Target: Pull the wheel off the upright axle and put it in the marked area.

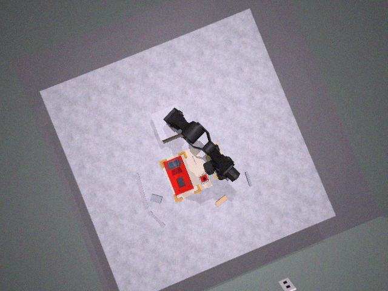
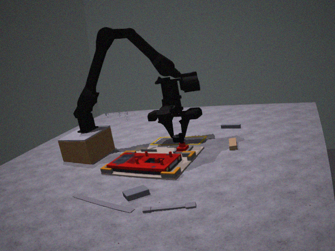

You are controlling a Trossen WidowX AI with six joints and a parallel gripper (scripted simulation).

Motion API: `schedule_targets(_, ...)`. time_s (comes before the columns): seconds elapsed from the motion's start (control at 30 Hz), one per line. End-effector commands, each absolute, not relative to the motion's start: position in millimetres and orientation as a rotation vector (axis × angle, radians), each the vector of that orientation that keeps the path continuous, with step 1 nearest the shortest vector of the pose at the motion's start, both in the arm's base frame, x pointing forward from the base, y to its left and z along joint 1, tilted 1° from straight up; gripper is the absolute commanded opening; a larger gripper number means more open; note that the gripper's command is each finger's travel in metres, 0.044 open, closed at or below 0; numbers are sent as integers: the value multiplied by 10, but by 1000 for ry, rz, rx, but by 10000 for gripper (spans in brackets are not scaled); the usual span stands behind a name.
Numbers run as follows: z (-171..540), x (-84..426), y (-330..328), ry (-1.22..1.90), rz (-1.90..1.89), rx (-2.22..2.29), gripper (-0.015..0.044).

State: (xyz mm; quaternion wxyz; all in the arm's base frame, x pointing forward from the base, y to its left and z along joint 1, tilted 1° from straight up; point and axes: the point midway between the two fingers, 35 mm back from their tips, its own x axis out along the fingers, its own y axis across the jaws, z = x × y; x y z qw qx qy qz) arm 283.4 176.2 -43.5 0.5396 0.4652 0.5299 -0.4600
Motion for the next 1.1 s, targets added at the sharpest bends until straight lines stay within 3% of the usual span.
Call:
schedule_targets(0.0, -433, 2835, 1762, 1260, -1093, 1106, 263)
schedule_targets(0.07, -375, 2839, 1766, 1260, -1093, 1107, 300)
schedule_targets(0.43, 168, 2828, 1764, 1261, -1093, 1110, 300)
schedule_targets(0.63, 330, 2579, 1606, 1259, -1090, 1111, 440)
schedule_targets(0.87, 586, 2125, 1327, 1263, -1099, 1105, 440)
schedule_targets(1.07, 603, 2082, 1300, 1264, -1100, 1104, 440)
